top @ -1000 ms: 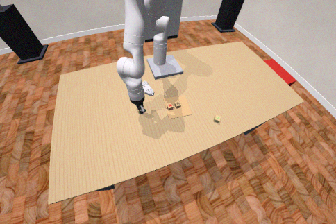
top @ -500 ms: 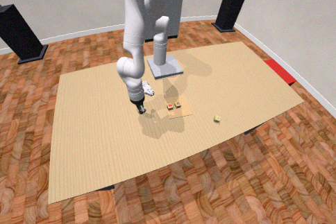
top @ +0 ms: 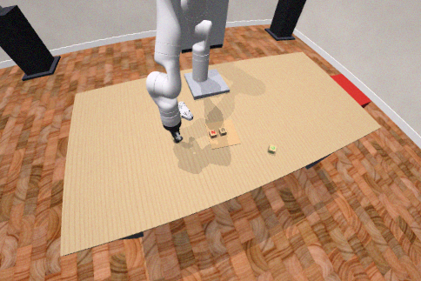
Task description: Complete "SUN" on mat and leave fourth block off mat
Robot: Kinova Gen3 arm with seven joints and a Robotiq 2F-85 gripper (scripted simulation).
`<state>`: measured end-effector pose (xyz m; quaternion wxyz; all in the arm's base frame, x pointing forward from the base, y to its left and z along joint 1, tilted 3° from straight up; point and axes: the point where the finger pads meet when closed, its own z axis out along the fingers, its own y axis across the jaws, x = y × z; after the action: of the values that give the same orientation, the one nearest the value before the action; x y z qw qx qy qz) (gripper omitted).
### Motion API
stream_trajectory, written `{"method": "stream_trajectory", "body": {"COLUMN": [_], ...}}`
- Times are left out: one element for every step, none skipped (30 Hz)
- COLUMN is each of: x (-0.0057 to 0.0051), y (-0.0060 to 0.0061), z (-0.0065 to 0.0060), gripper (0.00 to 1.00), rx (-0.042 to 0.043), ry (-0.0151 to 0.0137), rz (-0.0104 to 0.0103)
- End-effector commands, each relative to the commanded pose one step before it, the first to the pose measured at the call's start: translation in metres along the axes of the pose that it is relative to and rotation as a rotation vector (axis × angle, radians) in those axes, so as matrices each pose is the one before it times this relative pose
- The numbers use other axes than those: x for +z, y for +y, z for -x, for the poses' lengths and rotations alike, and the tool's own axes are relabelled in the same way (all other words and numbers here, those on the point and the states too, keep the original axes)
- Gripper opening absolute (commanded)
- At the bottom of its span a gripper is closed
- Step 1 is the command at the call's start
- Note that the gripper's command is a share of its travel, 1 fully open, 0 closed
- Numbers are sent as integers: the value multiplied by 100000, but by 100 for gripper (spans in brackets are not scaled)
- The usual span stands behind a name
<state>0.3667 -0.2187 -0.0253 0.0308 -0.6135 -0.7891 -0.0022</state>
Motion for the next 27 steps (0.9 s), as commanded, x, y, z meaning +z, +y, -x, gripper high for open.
{"method": "stream_trajectory", "body": {"x": [-310, -231, -313, -395, -471, 0, 0, -540, -598, -642, -673, -689, -689, -676, -648, -608, -556, -495, -426, -352, -277, -202, 0, 0, -134, -75, -30], "y": [53, 0, 0, 0, 0, 0, 0, 0, 0, 0, 0, 0, 0, 0, 0, 0, 0, 0, 0, 0, 0, 0, 0, 0, 0, 0, 0], "z": [46, 0, 0, 0, 0, 0, 0, 0, 0, 0, 0, 0, 0, 0, 0, 0, 0, 0, 0, 0, 0, 0, 0, 0, 0, 0, 0], "gripper": [26, 26, 26, 26, 26, 26, 26, 26, 26, 26, 26, 26, 26, 26, 26, 26, 26, 26, 26, 26, 26, 26, 26, 26, 26, 26, 26], "rx": [-6, 0, 0, 0, 0, 0, 0, 0, 0, 0, 0, 0, 0, 0, 0, 0, 0, 0, 0, 0, 0, 0, 0, 0, 0, 0, 0], "ry": [-150, 0, 0, 0, 0, 0, 0, 0, 0, 0, 0, 0, 0, 0, 0, 0, 0, 0, 0, 0, 0, 0, 0, 0, 0, 0, 0], "rz": [165, 0, 0, 0, 0, 0, 0, 0, 0, 0, 0, 0, 0, 0, 0, 0, 0, 0, 0, 0, 0, 0, 0, 0, 0, 0, 0]}}
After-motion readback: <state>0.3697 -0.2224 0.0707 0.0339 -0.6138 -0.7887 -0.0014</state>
